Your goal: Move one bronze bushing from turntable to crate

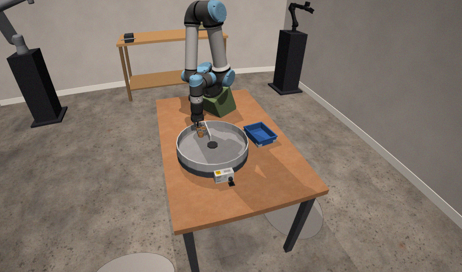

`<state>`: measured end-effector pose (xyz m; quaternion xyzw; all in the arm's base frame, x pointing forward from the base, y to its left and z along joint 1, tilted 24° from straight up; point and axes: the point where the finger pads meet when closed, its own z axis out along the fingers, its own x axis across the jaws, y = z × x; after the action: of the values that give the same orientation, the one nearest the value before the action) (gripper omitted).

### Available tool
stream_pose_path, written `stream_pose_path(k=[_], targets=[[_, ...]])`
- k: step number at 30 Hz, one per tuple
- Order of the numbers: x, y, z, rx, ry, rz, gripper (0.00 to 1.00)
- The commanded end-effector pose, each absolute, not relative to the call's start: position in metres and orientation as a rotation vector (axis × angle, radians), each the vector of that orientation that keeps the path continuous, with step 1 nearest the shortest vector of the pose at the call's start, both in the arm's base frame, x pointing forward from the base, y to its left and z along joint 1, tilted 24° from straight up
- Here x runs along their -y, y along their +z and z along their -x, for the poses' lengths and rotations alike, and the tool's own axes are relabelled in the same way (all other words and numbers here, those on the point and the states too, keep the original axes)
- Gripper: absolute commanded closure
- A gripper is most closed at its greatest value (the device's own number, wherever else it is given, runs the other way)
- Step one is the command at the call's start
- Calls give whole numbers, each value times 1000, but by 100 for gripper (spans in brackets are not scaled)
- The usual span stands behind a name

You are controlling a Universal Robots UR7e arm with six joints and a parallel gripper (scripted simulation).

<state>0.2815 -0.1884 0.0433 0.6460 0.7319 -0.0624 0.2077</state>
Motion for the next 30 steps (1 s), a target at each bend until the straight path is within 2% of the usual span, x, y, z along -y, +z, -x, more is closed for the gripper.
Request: stream_pose_path(k=[1, 30], targets=[[186, 39, -279, -2042, -172, -1805, 60], [186, 39, -279, -2042, -172, -1805, 60]])
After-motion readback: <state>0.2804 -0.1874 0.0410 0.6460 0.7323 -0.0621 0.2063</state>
